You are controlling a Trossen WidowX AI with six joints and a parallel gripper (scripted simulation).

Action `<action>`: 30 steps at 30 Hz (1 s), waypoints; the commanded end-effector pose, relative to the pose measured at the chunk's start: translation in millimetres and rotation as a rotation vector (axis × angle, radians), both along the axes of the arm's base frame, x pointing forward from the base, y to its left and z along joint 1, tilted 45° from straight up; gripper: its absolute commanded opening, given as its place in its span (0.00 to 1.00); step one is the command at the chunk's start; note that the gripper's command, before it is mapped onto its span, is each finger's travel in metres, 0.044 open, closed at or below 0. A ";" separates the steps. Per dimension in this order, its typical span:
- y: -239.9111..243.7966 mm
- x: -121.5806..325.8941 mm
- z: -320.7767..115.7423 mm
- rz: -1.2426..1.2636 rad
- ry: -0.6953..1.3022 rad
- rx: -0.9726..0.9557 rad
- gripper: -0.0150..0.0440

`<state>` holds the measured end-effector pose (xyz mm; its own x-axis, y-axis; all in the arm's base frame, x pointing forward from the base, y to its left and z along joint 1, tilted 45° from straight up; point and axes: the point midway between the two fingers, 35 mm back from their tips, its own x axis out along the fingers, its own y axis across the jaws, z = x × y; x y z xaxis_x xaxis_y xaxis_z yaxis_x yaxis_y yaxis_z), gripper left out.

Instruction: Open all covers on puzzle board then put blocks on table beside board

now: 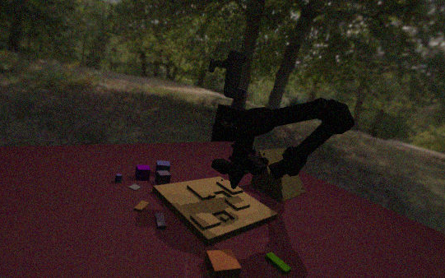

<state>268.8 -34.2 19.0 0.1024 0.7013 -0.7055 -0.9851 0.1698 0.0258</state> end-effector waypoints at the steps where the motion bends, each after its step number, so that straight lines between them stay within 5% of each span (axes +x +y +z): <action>1: -3.3 0.0 4.4 0.005 -0.008 -0.006 0.25; 5: -4.3 -5.6 0.7 -0.119 0.117 0.015 0.25; 30: -25.5 -96.0 -14.7 -2.094 2.063 0.298 0.25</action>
<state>203.5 -58.6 5.5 0.1050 0.6975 -0.7089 0.6073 0.5195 0.6011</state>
